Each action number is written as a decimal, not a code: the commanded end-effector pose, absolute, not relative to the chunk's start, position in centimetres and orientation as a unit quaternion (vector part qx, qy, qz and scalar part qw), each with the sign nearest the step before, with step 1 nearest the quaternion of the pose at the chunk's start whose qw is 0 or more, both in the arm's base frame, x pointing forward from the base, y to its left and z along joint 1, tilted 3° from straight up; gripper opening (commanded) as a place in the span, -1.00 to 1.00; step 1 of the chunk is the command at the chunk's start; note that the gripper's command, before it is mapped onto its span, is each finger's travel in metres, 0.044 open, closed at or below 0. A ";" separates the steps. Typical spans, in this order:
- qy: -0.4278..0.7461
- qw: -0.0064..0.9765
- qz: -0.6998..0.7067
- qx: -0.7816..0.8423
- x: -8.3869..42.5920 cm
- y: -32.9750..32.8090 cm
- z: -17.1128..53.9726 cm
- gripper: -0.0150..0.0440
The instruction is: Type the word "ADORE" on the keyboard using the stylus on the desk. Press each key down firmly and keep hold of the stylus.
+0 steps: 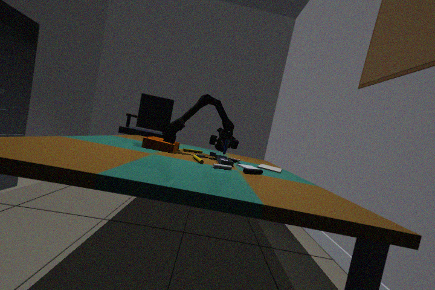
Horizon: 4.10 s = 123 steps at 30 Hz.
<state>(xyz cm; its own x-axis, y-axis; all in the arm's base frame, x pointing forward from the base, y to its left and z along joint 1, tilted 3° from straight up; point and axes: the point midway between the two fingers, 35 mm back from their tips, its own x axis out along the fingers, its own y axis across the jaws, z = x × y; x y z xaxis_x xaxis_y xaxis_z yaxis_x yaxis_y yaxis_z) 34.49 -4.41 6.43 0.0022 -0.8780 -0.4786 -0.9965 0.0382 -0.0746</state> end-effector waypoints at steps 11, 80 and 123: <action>0.692 0.204 0.147 -0.677 34.5 -4.4 5.7 -0.22; 0.692 0.203 0.146 -0.677 34.3 -6.5 7.5 -0.31; 0.692 0.203 0.146 -0.677 34.4 -6.6 6.2 -0.22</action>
